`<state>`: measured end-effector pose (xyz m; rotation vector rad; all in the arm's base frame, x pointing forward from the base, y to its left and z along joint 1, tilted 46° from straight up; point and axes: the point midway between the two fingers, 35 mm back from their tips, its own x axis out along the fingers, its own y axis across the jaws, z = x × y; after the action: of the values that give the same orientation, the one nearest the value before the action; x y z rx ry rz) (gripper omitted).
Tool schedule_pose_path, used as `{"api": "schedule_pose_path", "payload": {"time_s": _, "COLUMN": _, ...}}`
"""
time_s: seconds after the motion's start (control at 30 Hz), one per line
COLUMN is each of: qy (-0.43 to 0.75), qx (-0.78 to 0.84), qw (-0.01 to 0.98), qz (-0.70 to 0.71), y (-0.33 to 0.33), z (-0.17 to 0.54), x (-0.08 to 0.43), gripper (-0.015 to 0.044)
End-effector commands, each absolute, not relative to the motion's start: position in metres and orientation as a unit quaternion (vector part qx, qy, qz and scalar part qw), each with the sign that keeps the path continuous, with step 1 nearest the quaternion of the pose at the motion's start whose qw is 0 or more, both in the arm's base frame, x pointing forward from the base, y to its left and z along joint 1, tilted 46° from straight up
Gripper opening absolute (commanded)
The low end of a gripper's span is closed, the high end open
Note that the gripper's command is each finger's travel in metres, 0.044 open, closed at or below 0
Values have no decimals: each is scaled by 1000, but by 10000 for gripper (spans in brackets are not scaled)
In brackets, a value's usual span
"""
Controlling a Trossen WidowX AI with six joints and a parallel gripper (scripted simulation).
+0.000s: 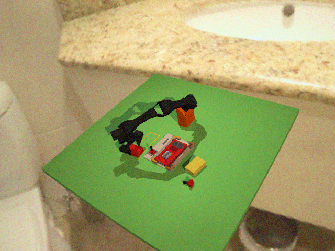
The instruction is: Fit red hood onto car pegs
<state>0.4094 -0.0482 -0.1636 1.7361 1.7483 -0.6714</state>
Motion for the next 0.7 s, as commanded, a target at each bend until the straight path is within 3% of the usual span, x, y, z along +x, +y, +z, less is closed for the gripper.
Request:
{"api": "schedule_pose_path", "payload": {"time_s": 0.0, "qy": 657, "qx": 651, "qw": 286, "qz": -251, "y": -44, "z": -166, "x": 409, "gripper": 440}}
{"api": "schedule_pose_path", "payload": {"time_s": 0.1, "qy": 657, "qx": 651, "qw": 286, "qz": -251, "y": -44, "z": -166, "x": 409, "gripper": 440}}
{"api": "schedule_pose_path", "payload": {"time_s": 0.23, "qy": 656, "qx": 651, "qw": 289, "qz": -252, "y": -47, "z": -165, "x": 409, "gripper": 335}}
{"api": "schedule_pose_path", "payload": {"time_s": 0.53, "qy": 656, "qx": 651, "qw": 289, "qz": -252, "y": -47, "z": -165, "x": 409, "gripper": 275}}
{"api": "schedule_pose_path", "payload": {"time_s": 0.67, "qy": 655, "qx": 651, "qw": 289, "qz": -252, "y": -48, "z": -163, "x": 409, "gripper": 170}}
